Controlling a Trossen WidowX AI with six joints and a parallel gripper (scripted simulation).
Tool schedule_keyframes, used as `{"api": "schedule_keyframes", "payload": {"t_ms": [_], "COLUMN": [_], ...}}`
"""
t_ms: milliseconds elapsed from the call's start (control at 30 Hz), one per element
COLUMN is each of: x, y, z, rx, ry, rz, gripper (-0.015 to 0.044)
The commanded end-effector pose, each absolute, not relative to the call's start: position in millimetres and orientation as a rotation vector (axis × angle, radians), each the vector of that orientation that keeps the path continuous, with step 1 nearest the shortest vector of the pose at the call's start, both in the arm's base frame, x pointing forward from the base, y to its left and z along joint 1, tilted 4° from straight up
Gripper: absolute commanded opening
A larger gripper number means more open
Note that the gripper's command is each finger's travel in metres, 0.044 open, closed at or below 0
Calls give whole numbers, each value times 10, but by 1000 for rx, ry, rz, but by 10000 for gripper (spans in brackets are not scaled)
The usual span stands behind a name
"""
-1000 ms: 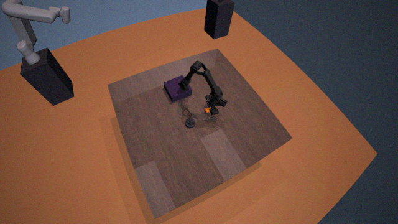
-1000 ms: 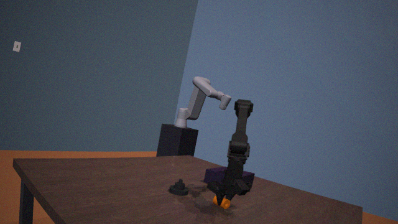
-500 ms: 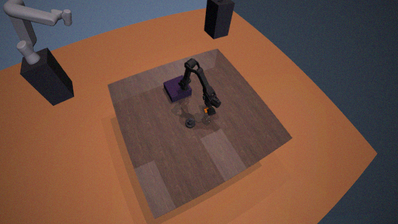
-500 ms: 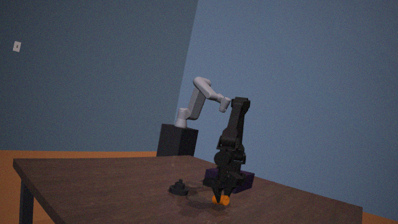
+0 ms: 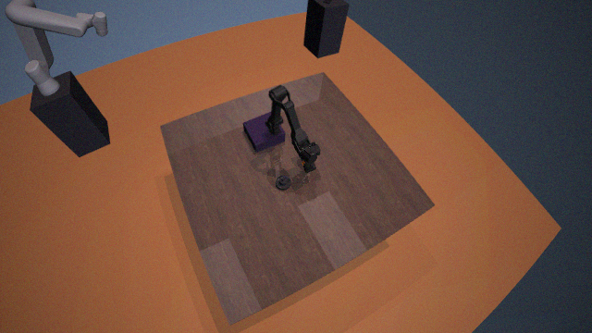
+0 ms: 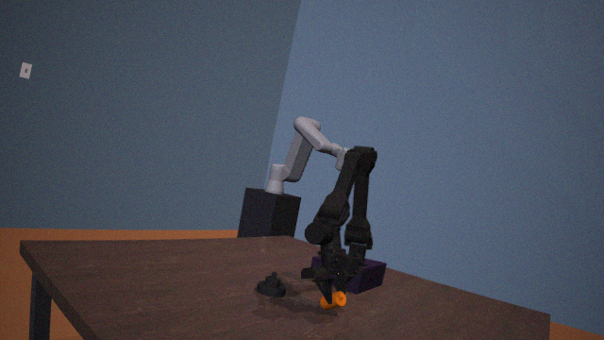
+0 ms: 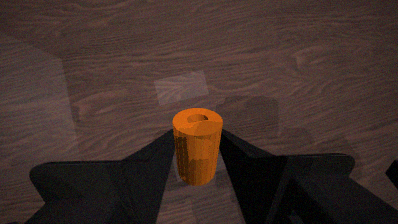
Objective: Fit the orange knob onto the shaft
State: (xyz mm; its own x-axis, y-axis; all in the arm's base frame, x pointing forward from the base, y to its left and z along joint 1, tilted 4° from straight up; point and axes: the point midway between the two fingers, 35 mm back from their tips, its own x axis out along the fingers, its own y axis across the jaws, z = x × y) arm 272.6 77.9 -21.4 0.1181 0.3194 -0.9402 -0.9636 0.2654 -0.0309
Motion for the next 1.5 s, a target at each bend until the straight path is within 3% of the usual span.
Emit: {"api": "schedule_keyframes", "payload": {"t_ms": [0, 1200, 1300, 1467], "x": [2707, 2605, 2608, 2608], "y": [733, 384, 393, 393], "z": [-202, -235, -239, -239], "rx": [-774, -451, -441, -441], "ry": [955, 533, 526, 526], "rz": [1129, 1247, 1246, 1246], "gripper": [179, 179, 258, 260]}}
